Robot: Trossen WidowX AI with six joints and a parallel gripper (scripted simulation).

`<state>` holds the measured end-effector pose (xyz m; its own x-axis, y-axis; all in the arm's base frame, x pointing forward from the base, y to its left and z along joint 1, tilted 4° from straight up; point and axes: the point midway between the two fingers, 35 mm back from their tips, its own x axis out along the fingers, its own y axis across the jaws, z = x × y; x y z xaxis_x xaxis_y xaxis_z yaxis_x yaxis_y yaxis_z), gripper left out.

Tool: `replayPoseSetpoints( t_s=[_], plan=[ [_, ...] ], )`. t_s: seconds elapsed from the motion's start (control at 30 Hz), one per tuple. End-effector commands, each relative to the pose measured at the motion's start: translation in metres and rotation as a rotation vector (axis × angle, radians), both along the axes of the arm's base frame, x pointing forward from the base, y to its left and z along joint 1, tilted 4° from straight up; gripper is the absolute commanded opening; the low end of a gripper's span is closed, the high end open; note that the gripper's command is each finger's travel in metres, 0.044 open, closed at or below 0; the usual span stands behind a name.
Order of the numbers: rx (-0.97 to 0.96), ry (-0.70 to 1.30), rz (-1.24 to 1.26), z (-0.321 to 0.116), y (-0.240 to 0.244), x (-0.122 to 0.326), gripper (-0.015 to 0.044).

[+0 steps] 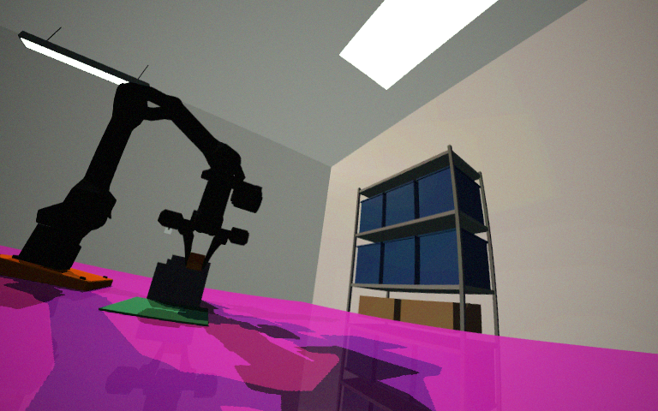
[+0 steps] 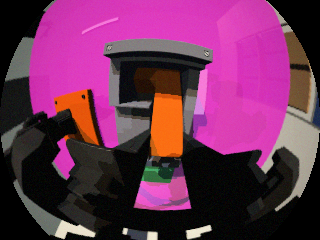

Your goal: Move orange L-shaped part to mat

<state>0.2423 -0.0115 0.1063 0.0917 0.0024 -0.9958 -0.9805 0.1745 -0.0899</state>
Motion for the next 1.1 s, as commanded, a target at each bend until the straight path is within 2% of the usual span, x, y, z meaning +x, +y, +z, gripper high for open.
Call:
replayPoseSetpoints(
  t_s=[0.0,0.07,0.17,0.2,1.07],
  plan=[
    [0.0,0.0,0.0,0.0,0.0,0.0,0.0095],
    [0.0,0.0,0.0,0.0,0.0,0.0,0.0082],
    [0.0,0.0,0.0,0.0,0.0,0.0,0.0003],
    [0.0,0.0,0.0,0.0,0.0,0.0,0.0],
    [0.002,0.0,0.002,0.031,0.0,-0.003,0.0]
  ],
)
